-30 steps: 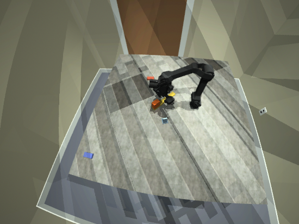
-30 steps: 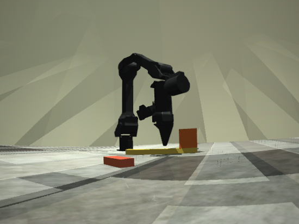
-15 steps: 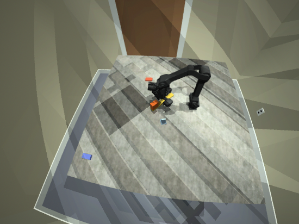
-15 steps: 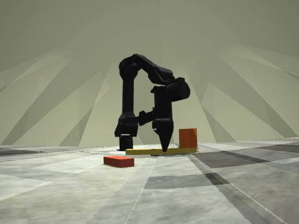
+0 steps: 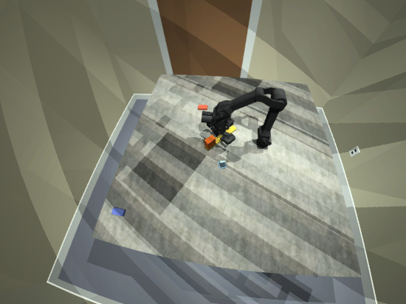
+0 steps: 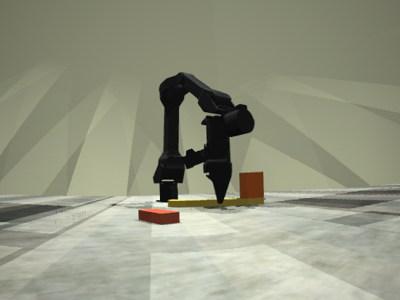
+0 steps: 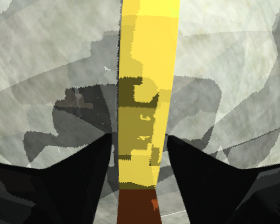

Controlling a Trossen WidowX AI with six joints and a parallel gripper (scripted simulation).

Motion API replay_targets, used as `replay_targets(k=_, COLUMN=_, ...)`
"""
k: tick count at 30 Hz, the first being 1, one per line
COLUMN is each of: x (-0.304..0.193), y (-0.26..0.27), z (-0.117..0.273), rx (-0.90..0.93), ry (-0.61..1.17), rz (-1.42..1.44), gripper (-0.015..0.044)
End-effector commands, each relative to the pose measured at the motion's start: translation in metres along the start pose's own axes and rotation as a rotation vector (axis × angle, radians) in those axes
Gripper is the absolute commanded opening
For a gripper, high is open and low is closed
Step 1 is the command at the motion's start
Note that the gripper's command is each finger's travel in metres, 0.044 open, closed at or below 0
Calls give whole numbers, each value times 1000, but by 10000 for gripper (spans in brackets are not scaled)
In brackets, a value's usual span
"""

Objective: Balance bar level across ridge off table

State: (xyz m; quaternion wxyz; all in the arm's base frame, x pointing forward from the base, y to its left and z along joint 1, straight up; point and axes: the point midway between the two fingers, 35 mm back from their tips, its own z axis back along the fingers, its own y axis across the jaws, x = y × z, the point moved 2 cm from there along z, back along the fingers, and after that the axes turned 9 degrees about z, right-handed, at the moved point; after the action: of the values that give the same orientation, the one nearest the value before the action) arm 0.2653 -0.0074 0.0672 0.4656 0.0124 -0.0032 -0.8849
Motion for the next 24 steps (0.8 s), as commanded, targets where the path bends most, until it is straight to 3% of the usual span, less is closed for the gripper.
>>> replay_targets(k=1, x=0, y=0, z=0, rx=1, ry=0, rz=0, gripper=151)
replay_targets(k=8, x=0, y=0, z=0, rx=1, ry=0, rz=0, gripper=104)
replay_targets(k=12, x=-1, y=1, z=6, rx=1, ry=-1, rz=0, gripper=0)
replay_targets(k=24, x=-2, y=4, z=36, rx=1, ry=-3, rz=1, gripper=0)
